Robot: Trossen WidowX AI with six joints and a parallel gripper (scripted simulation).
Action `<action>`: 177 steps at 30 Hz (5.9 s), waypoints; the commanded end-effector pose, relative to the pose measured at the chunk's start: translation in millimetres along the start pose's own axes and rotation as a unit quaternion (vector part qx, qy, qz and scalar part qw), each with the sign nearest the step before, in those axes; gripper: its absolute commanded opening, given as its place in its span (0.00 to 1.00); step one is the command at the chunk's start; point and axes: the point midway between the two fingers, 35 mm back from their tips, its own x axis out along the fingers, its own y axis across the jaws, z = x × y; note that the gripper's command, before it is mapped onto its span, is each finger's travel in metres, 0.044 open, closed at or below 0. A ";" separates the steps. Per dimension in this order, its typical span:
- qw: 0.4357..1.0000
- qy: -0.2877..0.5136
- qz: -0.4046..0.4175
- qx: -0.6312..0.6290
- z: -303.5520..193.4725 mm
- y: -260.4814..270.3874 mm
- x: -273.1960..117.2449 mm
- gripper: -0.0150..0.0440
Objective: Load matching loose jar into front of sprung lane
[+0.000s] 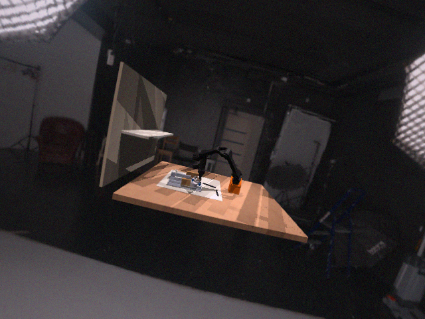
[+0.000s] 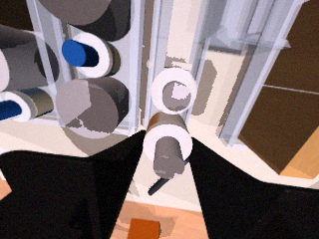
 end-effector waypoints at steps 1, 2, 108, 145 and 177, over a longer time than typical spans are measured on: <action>1.000 -0.011 0.003 -0.005 6.3 1.3 -2.8 0.25; 1.000 -0.011 0.003 -0.005 6.3 1.3 -2.6 0.25; 1.000 -0.011 0.003 -0.005 8.1 0.2 20.0 0.25; 1.000 -0.011 0.003 -0.005 4.1 -0.4 27.8 0.25; 1.000 -0.011 0.003 -0.005 -4.0 -1.6 28.3 0.25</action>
